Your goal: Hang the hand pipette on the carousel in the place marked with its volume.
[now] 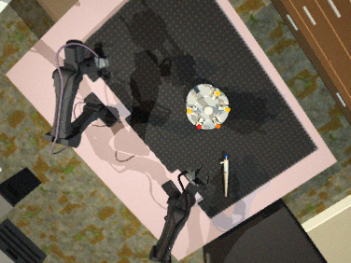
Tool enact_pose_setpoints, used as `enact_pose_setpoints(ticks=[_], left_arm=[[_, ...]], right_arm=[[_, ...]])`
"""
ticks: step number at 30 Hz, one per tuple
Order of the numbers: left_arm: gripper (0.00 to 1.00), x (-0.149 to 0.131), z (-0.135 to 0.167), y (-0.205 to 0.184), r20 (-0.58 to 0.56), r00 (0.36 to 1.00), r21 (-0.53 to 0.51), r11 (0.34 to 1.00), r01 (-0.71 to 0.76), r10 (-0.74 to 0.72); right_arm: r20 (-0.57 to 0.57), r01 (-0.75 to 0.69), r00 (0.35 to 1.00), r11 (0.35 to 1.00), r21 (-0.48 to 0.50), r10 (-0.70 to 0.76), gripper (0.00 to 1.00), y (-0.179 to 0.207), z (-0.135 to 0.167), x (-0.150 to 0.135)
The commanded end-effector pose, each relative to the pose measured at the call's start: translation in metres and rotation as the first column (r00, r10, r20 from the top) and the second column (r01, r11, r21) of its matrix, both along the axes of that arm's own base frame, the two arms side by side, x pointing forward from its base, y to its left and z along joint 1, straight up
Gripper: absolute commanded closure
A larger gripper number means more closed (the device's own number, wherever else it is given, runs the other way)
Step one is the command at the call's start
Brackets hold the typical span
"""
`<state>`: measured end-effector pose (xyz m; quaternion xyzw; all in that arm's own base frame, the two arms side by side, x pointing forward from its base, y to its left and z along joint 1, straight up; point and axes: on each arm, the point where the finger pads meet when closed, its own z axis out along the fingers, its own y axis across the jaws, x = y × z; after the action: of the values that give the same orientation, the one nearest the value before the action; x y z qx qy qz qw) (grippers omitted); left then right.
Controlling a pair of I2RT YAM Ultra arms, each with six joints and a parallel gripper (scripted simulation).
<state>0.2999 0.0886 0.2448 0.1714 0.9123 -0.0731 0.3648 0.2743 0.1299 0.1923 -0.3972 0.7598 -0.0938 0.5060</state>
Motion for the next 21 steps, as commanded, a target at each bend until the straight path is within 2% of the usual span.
enact_pose_setpoints(ticks=[1,7,10,19,21], left_arm=[[0.0,0.004,0.008,0.002,0.034,0.999,0.005,1.0,0.005,-0.005],[0.0,0.004,0.008,0.002,0.034,0.999,0.005,1.0,0.005,-0.005],[0.0,0.004,0.008,0.002,0.034,0.999,0.005,1.0,0.005,-0.005],[0.0,0.004,0.008,0.002,0.034,0.999,0.005,1.0,0.005,-0.005],[0.0,0.004,0.008,0.002,0.034,0.999,0.005,1.0,0.005,-0.005]], right_arm=[[0.056,0.058,0.997,0.998,-0.028,-0.056,0.51,0.004,-0.001,0.009],[0.194,0.046,0.981,0.981,-0.187,-0.009,0.51,0.046,-0.011,0.002],[0.216,0.053,0.976,0.988,-0.142,-0.022,0.51,0.068,0.003,0.004],[0.217,0.072,0.975,0.987,-0.145,-0.039,0.51,0.063,0.003,0.008],[0.258,0.06,0.966,0.977,-0.206,-0.005,0.51,0.083,-0.001,0.002]])
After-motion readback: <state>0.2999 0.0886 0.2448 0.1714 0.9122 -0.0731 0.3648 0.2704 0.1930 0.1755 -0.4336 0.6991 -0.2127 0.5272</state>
